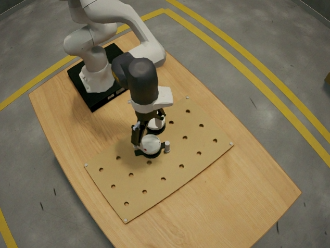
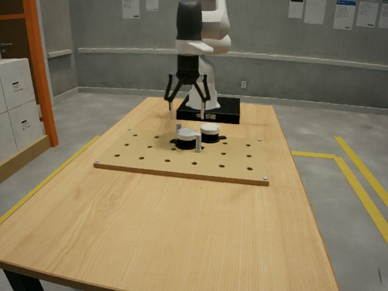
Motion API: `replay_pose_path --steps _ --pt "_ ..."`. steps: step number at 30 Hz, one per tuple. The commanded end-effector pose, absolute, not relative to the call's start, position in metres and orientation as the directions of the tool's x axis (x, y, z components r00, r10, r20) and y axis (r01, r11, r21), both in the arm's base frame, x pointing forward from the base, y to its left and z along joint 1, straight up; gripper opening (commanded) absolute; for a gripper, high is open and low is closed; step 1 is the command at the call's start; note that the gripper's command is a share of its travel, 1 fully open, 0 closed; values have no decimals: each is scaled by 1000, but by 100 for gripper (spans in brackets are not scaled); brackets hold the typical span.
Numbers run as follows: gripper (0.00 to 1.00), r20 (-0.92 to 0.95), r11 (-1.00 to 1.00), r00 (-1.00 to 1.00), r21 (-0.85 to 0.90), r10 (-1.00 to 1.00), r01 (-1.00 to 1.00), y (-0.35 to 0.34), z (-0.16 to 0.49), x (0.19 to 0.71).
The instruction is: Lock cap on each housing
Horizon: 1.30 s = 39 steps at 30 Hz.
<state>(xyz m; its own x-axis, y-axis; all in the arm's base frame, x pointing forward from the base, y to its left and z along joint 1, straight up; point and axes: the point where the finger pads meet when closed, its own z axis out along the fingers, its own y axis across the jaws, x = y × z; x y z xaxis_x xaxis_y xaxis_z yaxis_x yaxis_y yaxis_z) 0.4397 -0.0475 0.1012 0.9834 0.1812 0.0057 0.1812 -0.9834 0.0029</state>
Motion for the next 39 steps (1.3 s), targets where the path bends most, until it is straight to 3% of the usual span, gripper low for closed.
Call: replay_pose_path --steps 1,15,19,39 --pt "78 0 -982 982 -2 189 189 -45 105 438" --pt "78 0 -978 978 -2 208 208 -45 108 438" --pt "78 0 -876 876 -2 481 481 -45 108 438" --pt "78 -27 -483 484 21 875 875 -46 107 438"
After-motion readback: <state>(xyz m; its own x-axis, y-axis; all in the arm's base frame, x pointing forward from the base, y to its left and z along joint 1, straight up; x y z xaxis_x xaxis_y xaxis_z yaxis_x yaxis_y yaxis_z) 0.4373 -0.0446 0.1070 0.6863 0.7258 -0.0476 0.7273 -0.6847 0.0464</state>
